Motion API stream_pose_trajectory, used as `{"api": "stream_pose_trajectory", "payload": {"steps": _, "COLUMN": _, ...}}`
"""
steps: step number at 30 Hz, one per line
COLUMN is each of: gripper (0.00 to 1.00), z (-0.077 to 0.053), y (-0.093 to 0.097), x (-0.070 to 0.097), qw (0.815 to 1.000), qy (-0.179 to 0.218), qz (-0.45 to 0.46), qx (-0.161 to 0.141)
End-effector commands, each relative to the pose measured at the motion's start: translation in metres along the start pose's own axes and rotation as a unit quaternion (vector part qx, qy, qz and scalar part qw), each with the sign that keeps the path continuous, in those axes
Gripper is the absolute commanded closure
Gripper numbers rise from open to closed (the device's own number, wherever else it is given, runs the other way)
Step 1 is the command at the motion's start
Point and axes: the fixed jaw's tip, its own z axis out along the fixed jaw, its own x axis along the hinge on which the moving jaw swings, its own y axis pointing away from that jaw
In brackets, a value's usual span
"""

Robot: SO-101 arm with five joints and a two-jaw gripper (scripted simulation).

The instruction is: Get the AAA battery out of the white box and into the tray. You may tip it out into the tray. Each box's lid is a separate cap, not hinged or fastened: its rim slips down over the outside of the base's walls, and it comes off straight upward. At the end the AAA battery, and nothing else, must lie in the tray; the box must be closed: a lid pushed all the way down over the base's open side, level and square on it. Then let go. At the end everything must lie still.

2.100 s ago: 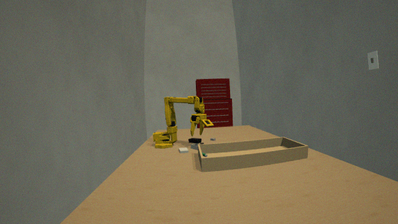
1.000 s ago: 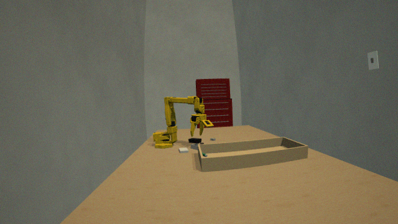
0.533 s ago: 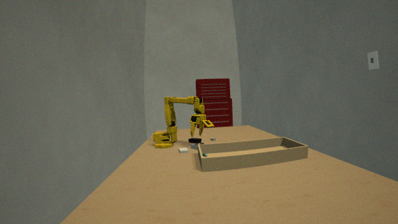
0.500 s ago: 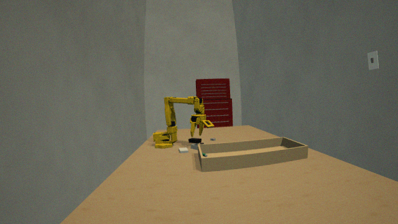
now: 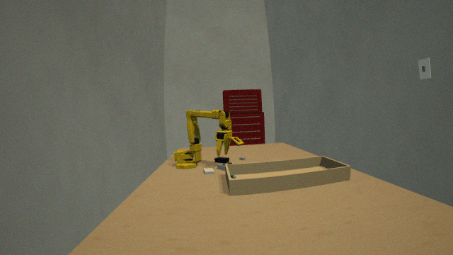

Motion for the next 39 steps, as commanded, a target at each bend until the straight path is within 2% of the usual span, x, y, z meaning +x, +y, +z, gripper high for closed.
{"api": "stream_pose_trajectory", "payload": {"steps": 1, "gripper": 0.72, "z": -0.007, "y": -0.004, "x": -0.003, "qw": 0.999, "qy": -0.029, "qz": -0.043, "qx": -0.004}}
{"api": "stream_pose_trajectory", "payload": {"steps": 13, "gripper": 0.72, "z": -0.007, "y": -0.015, "x": 0.002, "qw": 0.983, "qy": -0.03, "qz": -0.181, "qx": 0.0}}
{"api": "stream_pose_trajectory", "payload": {"steps": 19, "gripper": 0.72, "z": -0.007, "y": -0.023, "x": 0.005, "qw": 0.96, "qy": -0.029, "qz": -0.277, "qx": 0.003}}
{"api": "stream_pose_trajectory", "payload": {"steps": 25, "gripper": 0.72, "z": -0.007, "y": -0.032, "x": 0.009, "qw": 0.926, "qy": -0.029, "qz": -0.377, "qx": 0.006}}
{"api": "stream_pose_trajectory", "payload": {"steps": 27, "gripper": 0.72, "z": -0.007, "y": -0.032, "x": 0.009, "qw": 0.926, "qy": -0.029, "qz": -0.377, "qx": 0.006}}
{"api": "stream_pose_trajectory", "payload": {"steps": 33, "gripper": 0.72, "z": -0.007, "y": -0.041, "x": 0.014, "qw": 0.879, "qy": -0.028, "qz": -0.476, "qx": 0.009}}
{"api": "stream_pose_trajectory", "payload": {"steps": 39, "gripper": 0.72, "z": -0.006, "y": -0.05, "x": 0.018, "qw": 0.821, "qy": -0.027, "qz": -0.571, "qx": 0.012}}
